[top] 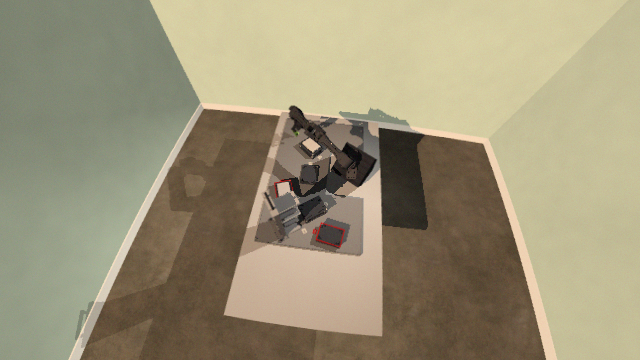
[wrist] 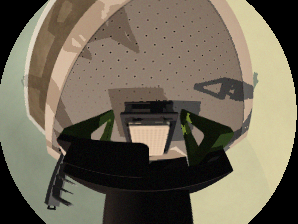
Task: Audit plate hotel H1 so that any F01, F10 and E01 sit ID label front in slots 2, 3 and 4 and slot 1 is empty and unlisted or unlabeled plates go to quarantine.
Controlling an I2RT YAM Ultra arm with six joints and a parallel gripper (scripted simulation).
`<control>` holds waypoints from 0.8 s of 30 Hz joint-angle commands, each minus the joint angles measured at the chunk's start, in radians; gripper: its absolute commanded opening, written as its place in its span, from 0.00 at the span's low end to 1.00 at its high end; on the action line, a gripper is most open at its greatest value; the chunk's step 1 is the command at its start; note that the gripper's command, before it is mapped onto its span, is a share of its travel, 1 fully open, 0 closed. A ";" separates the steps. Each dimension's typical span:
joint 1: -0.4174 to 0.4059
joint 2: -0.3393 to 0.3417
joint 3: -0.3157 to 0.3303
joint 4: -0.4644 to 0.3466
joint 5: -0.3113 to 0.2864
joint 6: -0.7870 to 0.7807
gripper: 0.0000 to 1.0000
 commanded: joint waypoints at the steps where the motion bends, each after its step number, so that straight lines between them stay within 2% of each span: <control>1: -0.009 -0.005 0.009 0.029 -0.008 0.013 1.00; 2: -0.020 -0.072 -0.133 0.107 -0.009 0.017 1.00; 9: 0.009 -0.085 -0.197 0.168 -0.011 0.034 1.00; 11: -0.002 -0.085 -0.197 0.169 -0.011 0.034 1.00; 13: -0.007 -0.087 -0.153 0.164 -0.010 0.032 1.00; 24: -0.007 -0.088 -0.161 0.169 -0.009 0.031 1.00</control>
